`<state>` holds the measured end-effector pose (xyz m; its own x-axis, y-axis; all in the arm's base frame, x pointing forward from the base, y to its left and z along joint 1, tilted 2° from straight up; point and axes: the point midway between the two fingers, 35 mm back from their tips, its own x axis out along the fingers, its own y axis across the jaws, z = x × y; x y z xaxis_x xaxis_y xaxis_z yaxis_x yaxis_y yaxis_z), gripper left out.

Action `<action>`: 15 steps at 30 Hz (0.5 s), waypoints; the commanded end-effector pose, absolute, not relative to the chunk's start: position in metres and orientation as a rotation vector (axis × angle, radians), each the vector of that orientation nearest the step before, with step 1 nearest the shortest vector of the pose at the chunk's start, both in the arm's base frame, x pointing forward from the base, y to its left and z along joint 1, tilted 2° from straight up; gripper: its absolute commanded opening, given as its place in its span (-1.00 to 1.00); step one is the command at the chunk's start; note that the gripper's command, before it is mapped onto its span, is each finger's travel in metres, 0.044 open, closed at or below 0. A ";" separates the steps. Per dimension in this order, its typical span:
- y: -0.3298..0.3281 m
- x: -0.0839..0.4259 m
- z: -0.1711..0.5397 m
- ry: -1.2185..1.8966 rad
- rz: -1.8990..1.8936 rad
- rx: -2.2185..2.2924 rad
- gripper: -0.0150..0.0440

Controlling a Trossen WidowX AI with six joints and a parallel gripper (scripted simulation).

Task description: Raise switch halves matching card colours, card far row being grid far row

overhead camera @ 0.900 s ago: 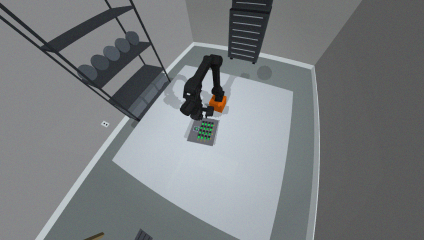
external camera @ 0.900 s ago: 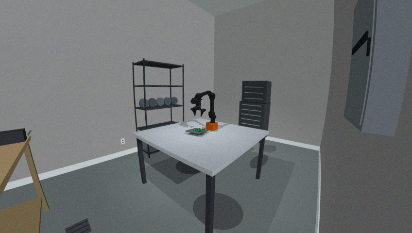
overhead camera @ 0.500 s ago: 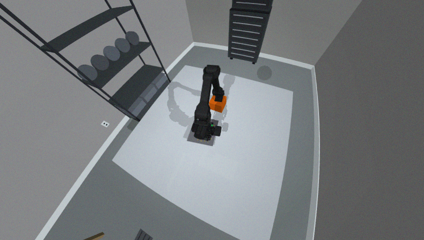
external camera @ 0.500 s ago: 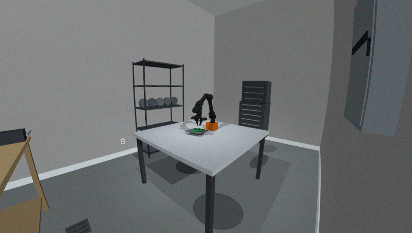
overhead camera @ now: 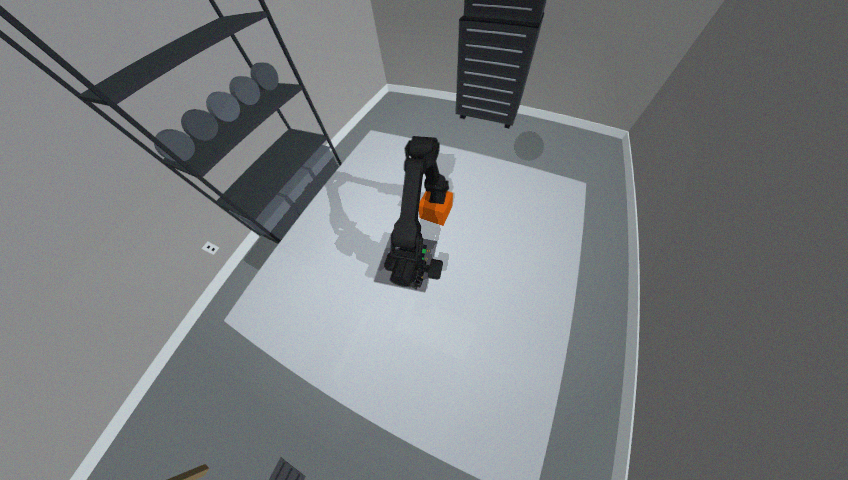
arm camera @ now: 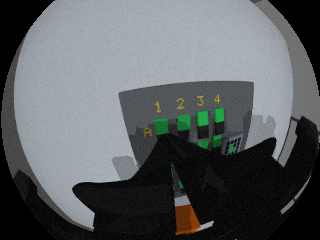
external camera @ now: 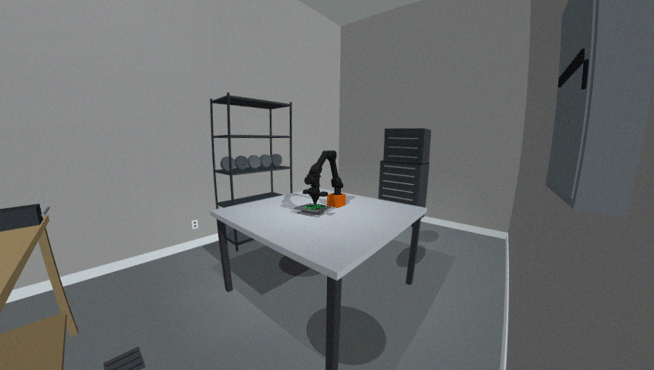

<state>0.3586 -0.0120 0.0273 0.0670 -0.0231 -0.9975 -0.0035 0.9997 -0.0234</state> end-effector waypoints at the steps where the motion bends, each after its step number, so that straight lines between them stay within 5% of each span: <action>1: -0.012 0.357 0.023 1.514 -0.020 -0.018 -0.49; 15: -0.012 0.357 0.014 1.514 -0.020 -0.018 -0.49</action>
<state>0.3608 -0.0122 0.0198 0.0754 -0.0233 -0.9969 -0.0027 0.9997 -0.0236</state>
